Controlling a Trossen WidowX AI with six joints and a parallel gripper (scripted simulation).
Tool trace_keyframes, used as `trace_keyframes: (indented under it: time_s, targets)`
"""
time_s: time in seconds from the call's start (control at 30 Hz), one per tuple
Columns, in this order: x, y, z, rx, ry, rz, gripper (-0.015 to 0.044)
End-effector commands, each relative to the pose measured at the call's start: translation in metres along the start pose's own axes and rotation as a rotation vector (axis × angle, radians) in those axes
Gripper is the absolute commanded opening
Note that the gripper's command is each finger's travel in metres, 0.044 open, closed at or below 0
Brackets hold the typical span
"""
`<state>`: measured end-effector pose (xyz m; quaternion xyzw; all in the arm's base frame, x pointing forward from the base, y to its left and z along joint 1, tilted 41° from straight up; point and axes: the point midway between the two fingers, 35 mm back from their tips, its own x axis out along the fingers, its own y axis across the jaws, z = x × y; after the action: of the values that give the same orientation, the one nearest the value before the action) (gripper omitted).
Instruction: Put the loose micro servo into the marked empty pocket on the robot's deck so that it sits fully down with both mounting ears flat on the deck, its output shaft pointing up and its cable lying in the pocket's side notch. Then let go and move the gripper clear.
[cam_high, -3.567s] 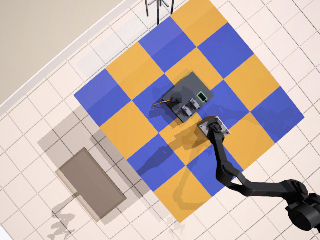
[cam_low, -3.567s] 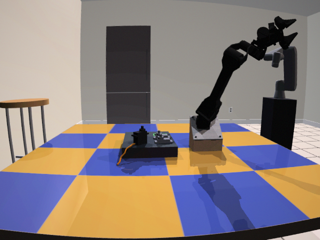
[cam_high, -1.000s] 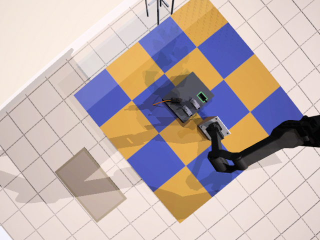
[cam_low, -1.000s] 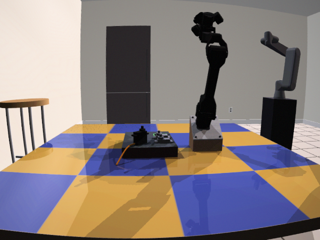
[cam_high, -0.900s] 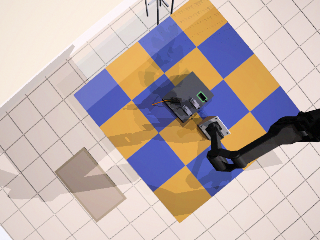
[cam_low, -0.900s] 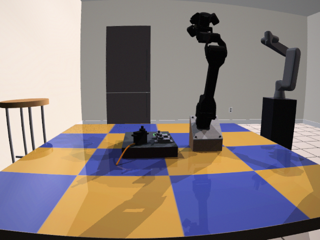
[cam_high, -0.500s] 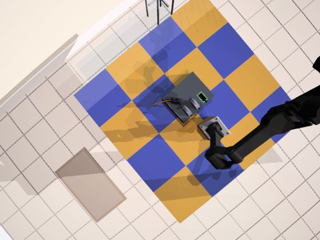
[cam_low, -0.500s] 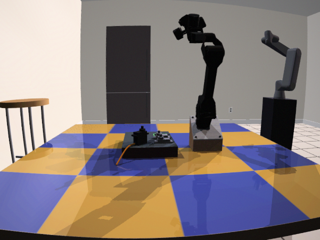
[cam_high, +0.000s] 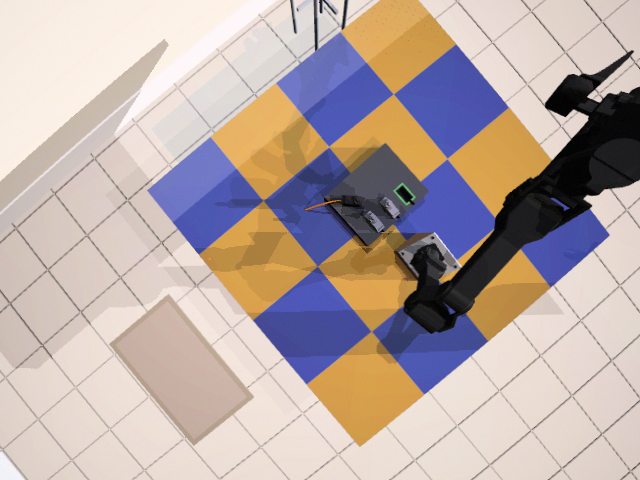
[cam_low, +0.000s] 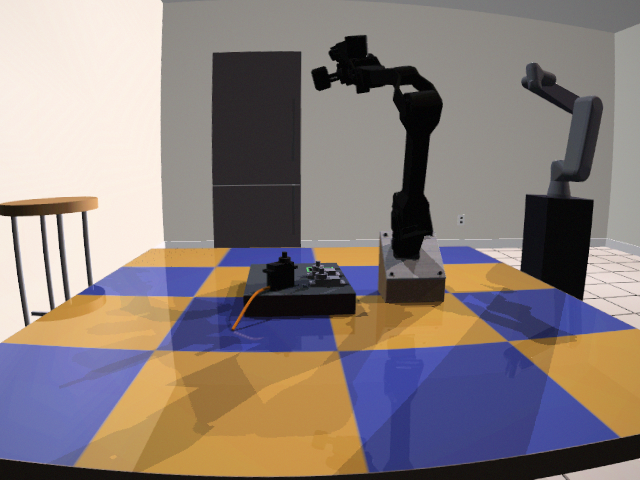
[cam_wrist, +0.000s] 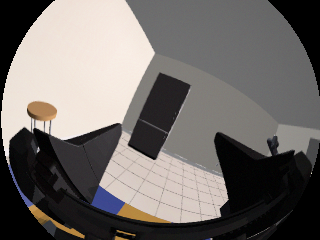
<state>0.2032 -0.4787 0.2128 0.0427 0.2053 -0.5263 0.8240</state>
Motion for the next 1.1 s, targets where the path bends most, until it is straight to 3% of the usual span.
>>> trace_keyframes:
  time_s: [0.0,0.53,1.07]
  targets:
    - [-0.001,0.028,-0.008,0.063,0.045,0.065,0.044]
    - [-0.029,0.153,-0.049,0.386,0.343,0.338,0.044]
    - [-0.087,0.249,-0.095,0.623,0.726,0.445,0.044]
